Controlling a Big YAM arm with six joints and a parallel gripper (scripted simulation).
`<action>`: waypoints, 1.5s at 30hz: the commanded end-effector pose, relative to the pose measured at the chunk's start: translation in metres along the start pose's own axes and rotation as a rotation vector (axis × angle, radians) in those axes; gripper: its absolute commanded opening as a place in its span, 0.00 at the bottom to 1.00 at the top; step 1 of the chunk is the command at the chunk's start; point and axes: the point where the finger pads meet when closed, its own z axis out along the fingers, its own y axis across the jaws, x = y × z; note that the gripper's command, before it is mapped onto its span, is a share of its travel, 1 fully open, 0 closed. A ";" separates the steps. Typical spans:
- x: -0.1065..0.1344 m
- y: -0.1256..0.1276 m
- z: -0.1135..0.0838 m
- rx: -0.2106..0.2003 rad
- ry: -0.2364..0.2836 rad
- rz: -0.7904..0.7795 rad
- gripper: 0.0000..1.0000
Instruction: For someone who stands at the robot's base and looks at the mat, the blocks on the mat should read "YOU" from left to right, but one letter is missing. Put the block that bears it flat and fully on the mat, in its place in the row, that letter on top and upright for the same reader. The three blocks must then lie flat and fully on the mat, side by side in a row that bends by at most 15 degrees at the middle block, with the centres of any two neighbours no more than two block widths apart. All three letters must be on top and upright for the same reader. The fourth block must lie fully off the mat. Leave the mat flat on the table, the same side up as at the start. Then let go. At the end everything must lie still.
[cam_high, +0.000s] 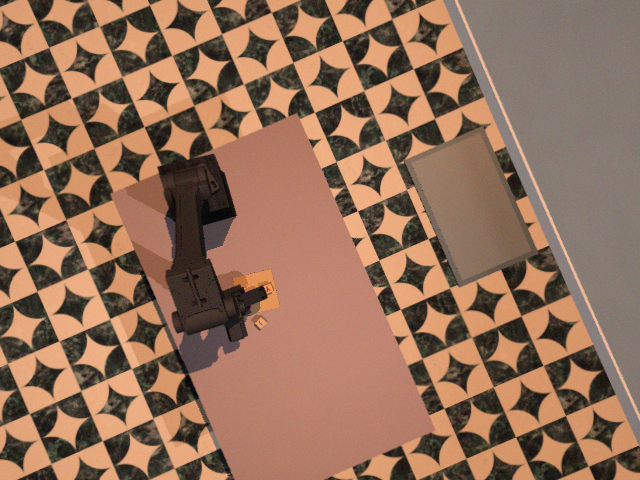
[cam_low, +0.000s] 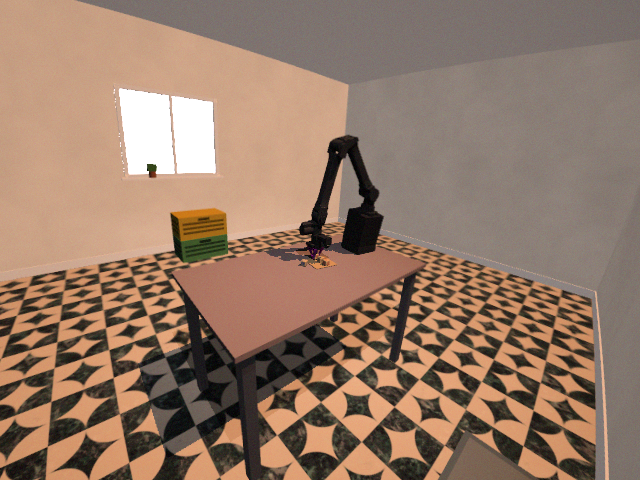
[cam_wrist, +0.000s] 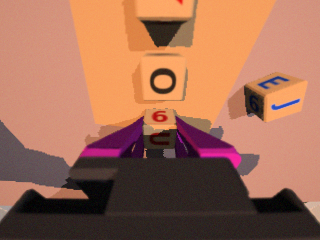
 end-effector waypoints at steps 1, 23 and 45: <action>-0.006 -0.014 -0.007 0.031 0.000 -0.004 0.25; -0.008 -0.019 -0.009 0.030 0.000 -0.003 0.25; -0.008 -0.015 -0.007 0.023 -0.001 0.001 0.25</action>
